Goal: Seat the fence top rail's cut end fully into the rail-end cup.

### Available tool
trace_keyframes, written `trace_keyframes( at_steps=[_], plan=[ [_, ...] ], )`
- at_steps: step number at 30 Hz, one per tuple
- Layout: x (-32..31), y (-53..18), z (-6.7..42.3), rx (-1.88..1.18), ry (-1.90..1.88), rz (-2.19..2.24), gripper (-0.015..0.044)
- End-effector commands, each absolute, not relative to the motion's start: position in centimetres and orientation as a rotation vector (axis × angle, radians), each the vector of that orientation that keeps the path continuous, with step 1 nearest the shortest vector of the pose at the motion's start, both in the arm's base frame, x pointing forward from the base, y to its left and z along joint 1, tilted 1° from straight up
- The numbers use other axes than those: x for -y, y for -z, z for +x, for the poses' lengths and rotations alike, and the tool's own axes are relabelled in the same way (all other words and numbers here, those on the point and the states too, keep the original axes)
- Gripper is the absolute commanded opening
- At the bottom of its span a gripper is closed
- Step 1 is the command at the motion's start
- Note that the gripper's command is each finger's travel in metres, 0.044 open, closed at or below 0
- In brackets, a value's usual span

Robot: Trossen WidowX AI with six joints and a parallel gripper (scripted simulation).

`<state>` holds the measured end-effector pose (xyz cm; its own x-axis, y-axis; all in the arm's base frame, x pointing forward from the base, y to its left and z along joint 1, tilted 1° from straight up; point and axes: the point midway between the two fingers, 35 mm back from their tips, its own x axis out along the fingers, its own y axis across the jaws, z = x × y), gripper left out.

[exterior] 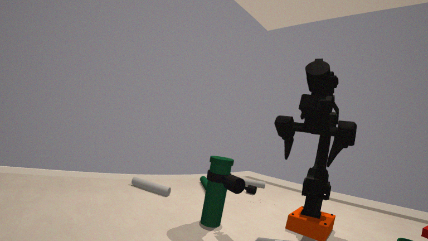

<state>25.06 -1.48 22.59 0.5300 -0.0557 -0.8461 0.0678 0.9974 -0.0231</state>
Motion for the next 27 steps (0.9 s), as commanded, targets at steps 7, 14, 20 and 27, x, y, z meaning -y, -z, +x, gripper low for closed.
trace_keyframes(
  at_steps=[7,14,20,27],
  plan=[
    [3.4,-22.2,24.7,-1.038,-0.023,-0.207,0.044],
    [9.3,-21.3,24.4,-1.064,-0.194,-0.678,0.044],
    [14.4,-20.6,22.9,-1.094,-0.365,-1.073,0.044],
    [15.7,-20.4,22.4,-1.101,-0.412,-1.168,0.044]
  ],
)
